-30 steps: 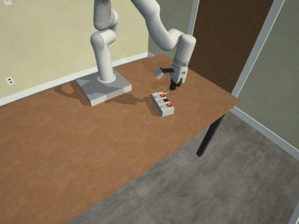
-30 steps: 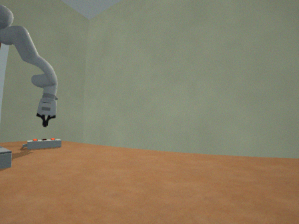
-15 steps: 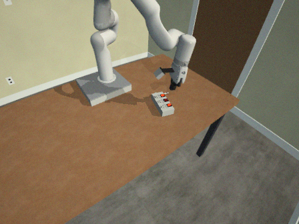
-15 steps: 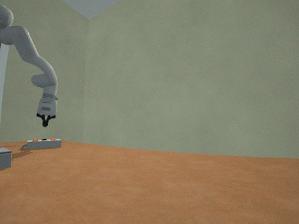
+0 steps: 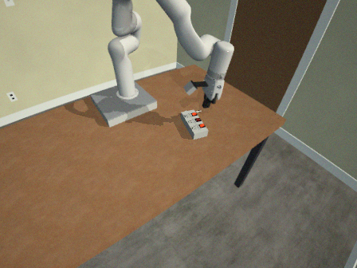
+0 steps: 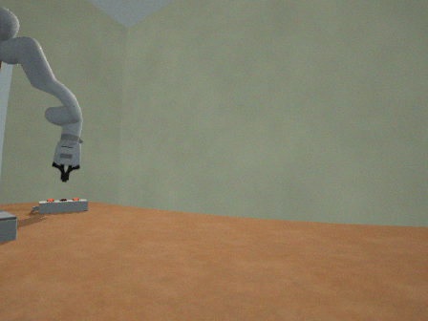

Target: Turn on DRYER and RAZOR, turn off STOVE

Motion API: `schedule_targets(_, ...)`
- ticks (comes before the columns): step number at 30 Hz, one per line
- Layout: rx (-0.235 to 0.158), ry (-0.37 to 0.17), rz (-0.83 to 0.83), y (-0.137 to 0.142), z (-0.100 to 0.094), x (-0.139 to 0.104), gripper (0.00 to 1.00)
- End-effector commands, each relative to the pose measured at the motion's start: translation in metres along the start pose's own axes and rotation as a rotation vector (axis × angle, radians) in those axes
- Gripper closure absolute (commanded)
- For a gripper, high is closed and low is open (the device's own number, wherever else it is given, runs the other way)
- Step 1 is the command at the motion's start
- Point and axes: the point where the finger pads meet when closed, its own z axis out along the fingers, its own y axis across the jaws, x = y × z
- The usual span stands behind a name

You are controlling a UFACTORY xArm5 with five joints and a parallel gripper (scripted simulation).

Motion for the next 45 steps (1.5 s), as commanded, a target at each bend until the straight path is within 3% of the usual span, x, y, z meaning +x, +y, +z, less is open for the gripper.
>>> schedule_targets(1, 0.003, -0.003, 0.000, -0.001, -0.002, -0.001, 1.00)
schedule_targets(7, 0.003, -0.003, 0.000, -0.001, -0.001, -0.001, 1.00)
schedule_targets(9, 0.003, -0.002, 0.000, -0.002, 0.016, -0.006, 1.00)
schedule_targets(11, 0.004, -0.002, 0.000, -0.004, 0.051, -0.015, 1.00)
schedule_targets(12, 0.004, -0.002, 0.000, -0.004, 0.051, -0.015, 1.00)
schedule_targets(13, 0.005, -0.001, 0.000, -0.004, 0.067, -0.018, 1.00)
schedule_targets(15, 0.005, -0.001, 0.000, -0.004, 0.067, -0.018, 1.00)
schedule_targets(17, 0.005, -0.001, 0.000, -0.004, 0.085, -0.021, 1.00)
schedule_targets(45, 0.005, -0.001, 0.000, -0.004, 0.086, -0.022, 1.00)
